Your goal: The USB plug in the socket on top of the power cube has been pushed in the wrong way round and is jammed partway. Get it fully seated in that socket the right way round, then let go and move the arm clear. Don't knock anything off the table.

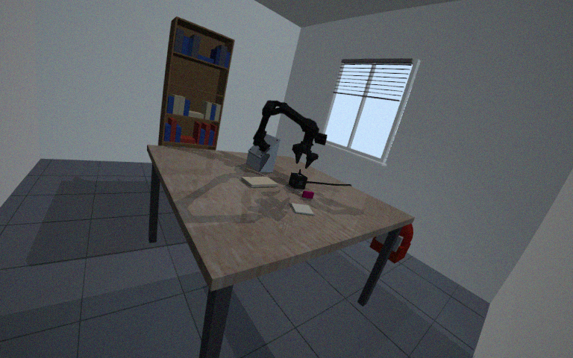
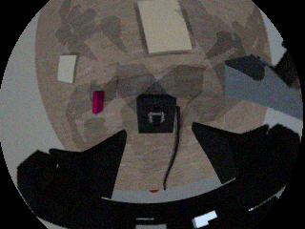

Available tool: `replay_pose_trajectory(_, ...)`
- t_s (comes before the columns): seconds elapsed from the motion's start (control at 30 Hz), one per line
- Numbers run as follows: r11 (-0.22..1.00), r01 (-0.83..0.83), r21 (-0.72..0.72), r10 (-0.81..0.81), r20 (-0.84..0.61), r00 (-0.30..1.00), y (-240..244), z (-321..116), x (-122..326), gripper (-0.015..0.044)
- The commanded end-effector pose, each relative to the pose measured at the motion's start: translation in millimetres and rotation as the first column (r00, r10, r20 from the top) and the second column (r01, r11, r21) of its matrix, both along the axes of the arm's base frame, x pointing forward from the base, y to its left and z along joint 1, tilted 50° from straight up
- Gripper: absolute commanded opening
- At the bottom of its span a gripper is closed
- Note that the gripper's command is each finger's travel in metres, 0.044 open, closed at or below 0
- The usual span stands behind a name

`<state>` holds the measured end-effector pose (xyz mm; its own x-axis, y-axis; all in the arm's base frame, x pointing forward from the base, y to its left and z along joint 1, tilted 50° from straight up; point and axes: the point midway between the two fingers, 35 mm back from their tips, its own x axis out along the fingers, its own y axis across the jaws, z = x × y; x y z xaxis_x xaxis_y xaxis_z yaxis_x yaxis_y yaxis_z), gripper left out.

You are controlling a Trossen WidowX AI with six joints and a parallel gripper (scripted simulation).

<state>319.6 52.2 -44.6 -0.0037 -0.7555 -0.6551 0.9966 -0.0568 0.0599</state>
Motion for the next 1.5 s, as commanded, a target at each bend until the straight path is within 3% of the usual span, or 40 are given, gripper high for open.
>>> replay_pose_trajectory(0.0, 1.0, 0.002, -0.005, -0.002, 0.004, 1.0, -3, -2, 0, 0.044)
replay_pose_trajectory(1.0, 1.0, 0.002, -0.006, -0.002, 0.004, 1.0, -22, -19, 0, 0.044)
replay_pose_trajectory(1.47, 1.0, 0.007, -0.002, -0.007, 0.009, 1.0, -21, -18, 0, 0.0072)
